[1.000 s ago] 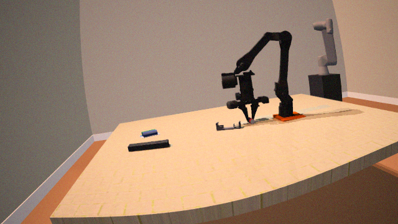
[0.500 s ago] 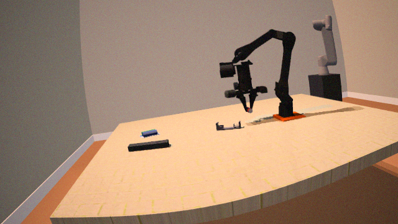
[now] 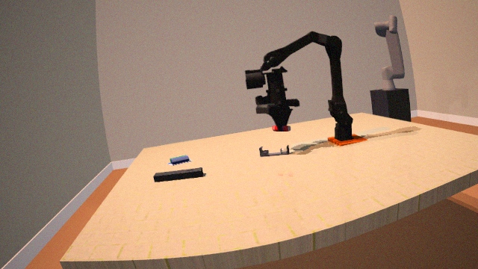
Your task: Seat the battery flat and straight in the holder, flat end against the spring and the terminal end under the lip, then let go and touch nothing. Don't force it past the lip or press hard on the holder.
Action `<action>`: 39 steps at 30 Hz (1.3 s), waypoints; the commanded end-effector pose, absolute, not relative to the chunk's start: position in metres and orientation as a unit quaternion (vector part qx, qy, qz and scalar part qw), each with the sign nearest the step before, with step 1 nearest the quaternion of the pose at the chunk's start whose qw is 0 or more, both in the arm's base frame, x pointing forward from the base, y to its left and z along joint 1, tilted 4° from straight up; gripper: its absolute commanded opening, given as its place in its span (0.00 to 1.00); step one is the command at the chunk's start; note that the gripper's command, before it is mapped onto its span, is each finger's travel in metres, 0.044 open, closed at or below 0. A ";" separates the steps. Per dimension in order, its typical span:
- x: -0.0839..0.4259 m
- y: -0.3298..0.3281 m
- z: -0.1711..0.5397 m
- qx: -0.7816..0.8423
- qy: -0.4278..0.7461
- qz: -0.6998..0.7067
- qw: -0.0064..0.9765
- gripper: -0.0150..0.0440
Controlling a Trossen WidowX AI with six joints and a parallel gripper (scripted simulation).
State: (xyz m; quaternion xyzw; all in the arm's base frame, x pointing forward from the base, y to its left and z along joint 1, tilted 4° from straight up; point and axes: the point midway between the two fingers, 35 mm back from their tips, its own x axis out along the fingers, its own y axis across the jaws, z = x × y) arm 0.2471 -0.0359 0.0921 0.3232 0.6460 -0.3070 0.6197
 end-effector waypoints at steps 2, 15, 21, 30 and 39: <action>0.273 -0.024 0.094 0.236 0.686 -0.212 0.655 0.36; 0.291 -0.016 0.093 0.170 0.698 -0.144 0.681 0.36; 0.293 -0.016 0.081 0.164 0.673 -0.151 0.705 0.36; 0.295 -0.016 0.064 0.158 0.634 -0.161 0.739 0.36; 0.295 -0.017 0.056 0.155 0.609 -0.169 0.759 0.36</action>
